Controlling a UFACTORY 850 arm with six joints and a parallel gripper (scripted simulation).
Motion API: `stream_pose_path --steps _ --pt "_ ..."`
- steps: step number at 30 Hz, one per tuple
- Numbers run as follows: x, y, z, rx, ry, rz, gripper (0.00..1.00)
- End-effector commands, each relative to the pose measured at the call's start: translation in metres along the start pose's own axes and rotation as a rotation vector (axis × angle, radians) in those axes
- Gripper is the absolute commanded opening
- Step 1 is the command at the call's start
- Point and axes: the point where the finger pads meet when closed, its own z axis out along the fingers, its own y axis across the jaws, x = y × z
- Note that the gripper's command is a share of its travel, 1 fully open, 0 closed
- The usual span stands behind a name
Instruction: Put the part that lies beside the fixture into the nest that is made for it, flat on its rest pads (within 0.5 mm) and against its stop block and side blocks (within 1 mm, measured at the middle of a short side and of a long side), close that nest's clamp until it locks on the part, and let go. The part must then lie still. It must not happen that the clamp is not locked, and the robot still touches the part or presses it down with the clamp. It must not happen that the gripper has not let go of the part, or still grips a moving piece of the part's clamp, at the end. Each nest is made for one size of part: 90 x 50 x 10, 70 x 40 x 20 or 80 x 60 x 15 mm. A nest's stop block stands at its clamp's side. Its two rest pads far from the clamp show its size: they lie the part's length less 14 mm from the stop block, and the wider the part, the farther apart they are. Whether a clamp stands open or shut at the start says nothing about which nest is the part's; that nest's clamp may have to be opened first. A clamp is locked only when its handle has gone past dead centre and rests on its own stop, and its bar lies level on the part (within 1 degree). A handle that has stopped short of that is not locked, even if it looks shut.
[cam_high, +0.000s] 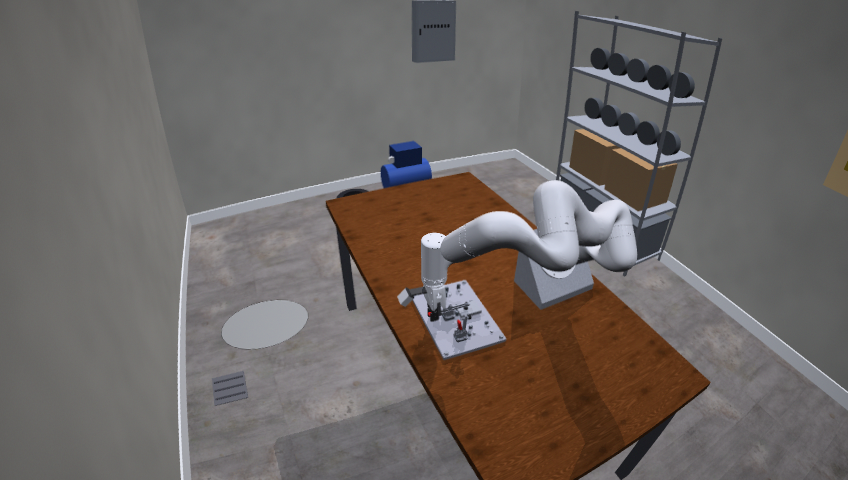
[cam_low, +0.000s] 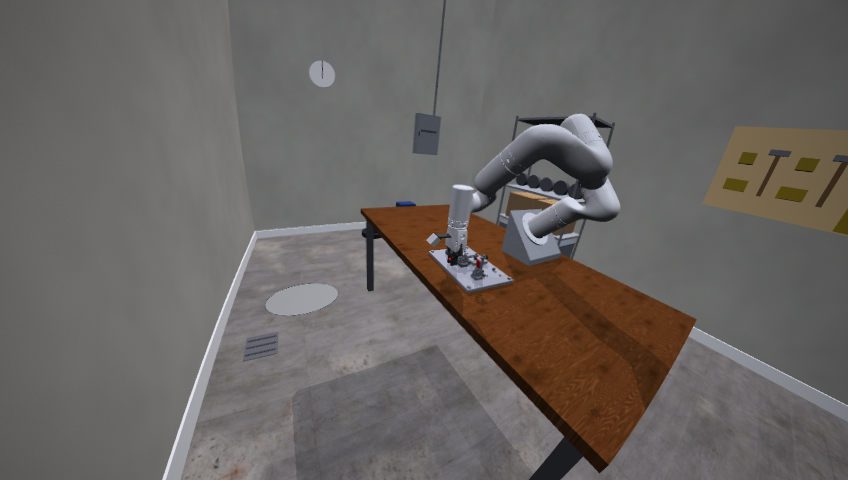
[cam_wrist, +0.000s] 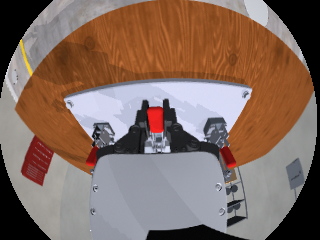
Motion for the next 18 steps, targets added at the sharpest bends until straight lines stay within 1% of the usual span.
stream_pose_path --steps 1,2,3,18 --pt "0.0008 0.0000 -0.0007 0.000 0.002 0.000 0.00" --pt "0.0008 0.0000 -0.0007 0.000 0.002 0.000 0.00" --pt "0.0008 0.0000 -0.0007 0.000 0.002 0.000 0.47" --pt "0.0008 0.0000 -0.0007 0.000 0.002 0.000 0.47"
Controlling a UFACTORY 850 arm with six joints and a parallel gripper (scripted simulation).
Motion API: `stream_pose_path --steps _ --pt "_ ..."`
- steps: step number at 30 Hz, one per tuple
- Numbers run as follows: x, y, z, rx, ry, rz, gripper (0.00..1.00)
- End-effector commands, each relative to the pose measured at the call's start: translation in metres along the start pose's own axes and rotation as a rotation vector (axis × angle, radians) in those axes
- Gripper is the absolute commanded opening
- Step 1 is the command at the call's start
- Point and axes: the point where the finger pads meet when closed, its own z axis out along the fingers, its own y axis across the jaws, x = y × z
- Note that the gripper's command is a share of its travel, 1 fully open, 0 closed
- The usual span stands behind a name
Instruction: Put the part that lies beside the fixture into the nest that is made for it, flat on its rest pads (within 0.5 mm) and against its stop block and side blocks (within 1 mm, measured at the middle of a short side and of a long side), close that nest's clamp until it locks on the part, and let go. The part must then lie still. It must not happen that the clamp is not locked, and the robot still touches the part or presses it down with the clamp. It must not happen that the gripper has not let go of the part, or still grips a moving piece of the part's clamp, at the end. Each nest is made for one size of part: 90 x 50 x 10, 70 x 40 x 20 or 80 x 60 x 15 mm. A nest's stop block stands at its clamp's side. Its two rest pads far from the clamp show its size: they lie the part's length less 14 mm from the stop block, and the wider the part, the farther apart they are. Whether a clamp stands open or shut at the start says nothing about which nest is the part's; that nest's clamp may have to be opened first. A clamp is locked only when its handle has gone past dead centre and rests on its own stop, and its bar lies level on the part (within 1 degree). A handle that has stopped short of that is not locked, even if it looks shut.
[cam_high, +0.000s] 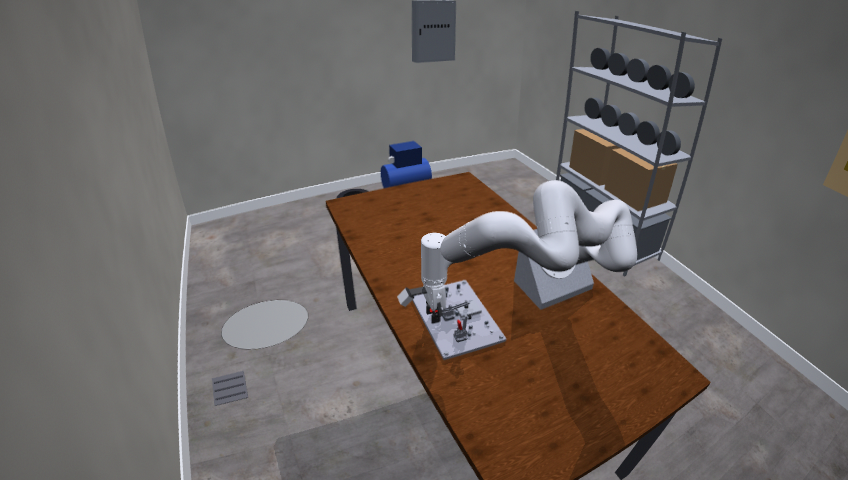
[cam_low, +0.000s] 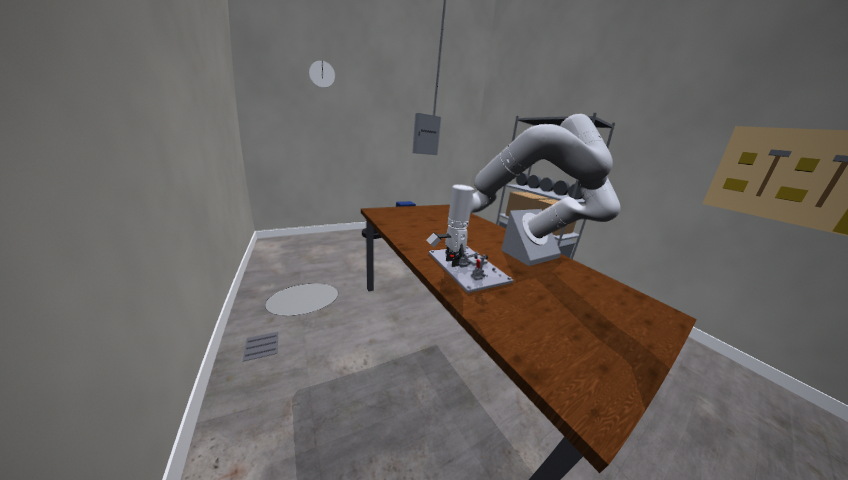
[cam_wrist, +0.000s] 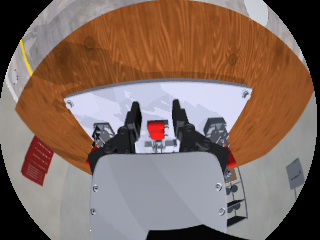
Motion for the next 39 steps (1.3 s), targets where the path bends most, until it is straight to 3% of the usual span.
stream_pose_path --steps 1,17,31,39 --pt "0.001 0.000 -0.001 0.000 0.001 0.000 0.47" --pt "0.001 0.000 -0.004 0.000 0.001 0.000 0.47" --pt "0.001 0.000 -0.051 0.000 0.001 0.000 0.47" --pt "0.001 0.000 -0.061 0.000 0.001 0.000 0.47"
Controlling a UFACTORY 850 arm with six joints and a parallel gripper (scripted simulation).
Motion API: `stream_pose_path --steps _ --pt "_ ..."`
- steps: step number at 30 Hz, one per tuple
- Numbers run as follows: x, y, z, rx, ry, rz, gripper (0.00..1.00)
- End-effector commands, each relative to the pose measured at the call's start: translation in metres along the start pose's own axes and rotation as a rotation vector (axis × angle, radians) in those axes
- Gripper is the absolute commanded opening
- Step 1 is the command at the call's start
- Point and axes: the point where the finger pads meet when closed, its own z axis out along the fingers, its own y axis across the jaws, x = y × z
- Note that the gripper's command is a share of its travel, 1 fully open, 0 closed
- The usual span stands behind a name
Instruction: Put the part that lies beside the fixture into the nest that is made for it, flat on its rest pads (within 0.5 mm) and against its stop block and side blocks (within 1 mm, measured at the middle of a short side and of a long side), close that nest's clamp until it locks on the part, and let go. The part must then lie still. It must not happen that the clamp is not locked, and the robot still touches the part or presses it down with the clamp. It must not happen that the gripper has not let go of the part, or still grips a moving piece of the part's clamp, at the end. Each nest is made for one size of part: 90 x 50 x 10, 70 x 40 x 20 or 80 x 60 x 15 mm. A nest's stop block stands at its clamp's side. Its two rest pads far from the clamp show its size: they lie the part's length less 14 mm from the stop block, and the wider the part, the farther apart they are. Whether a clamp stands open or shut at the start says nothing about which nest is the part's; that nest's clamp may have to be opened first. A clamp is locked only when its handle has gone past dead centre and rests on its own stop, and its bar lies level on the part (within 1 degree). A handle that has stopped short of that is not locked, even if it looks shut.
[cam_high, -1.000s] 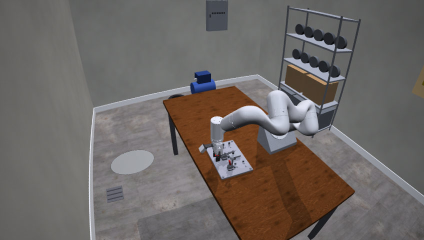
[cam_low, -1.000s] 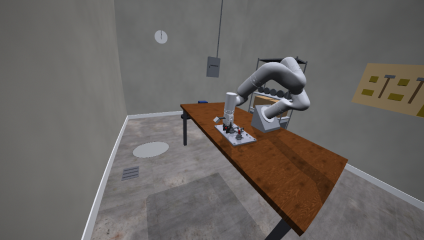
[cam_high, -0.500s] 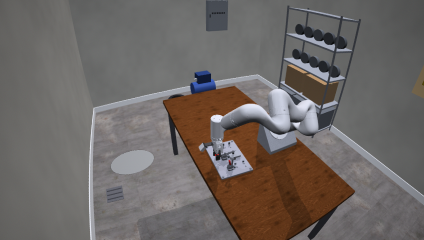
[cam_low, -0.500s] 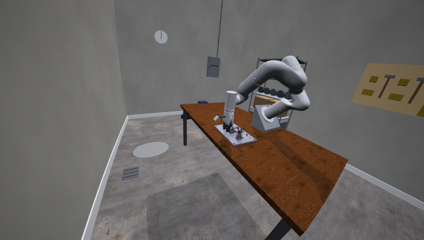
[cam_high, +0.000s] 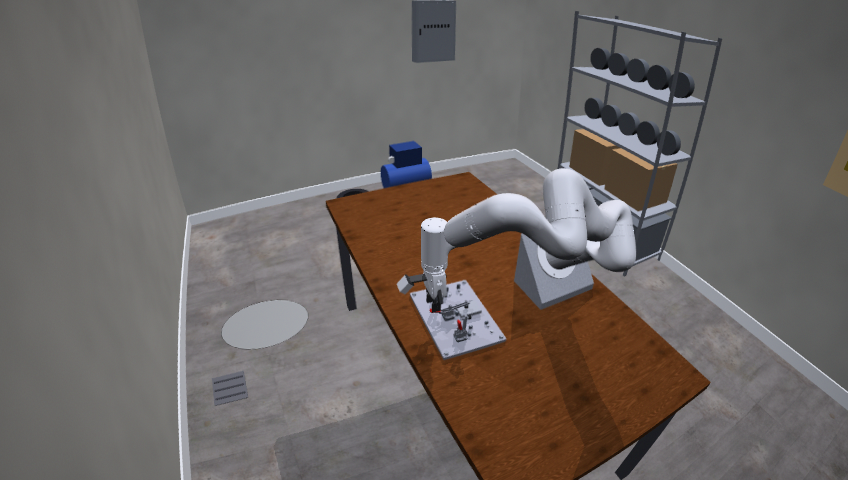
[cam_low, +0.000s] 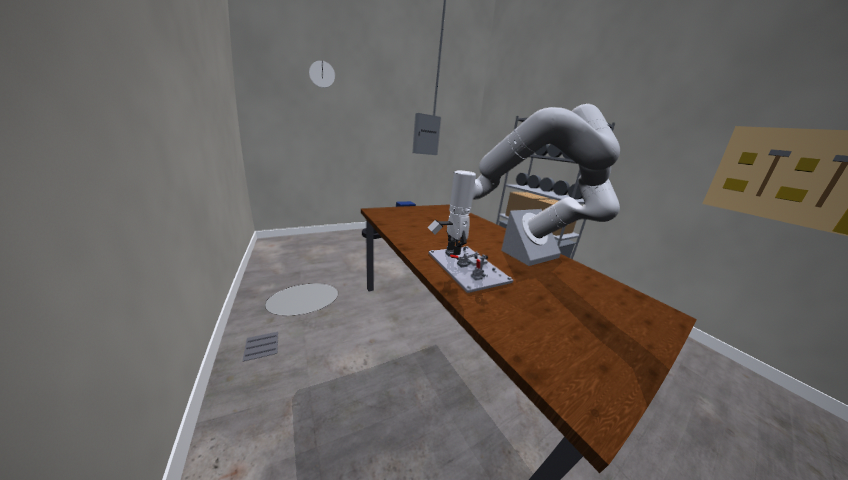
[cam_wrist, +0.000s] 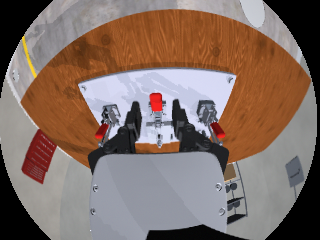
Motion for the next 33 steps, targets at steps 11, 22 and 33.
stream_pose_path --steps 11,22,33 --pt "0.0006 0.0000 -0.0057 0.000 0.001 0.000 0.47" --pt "0.0006 0.0000 -0.0057 0.000 0.001 0.000 0.00" --pt "0.0006 0.0000 -0.0057 0.000 0.001 0.000 0.00"
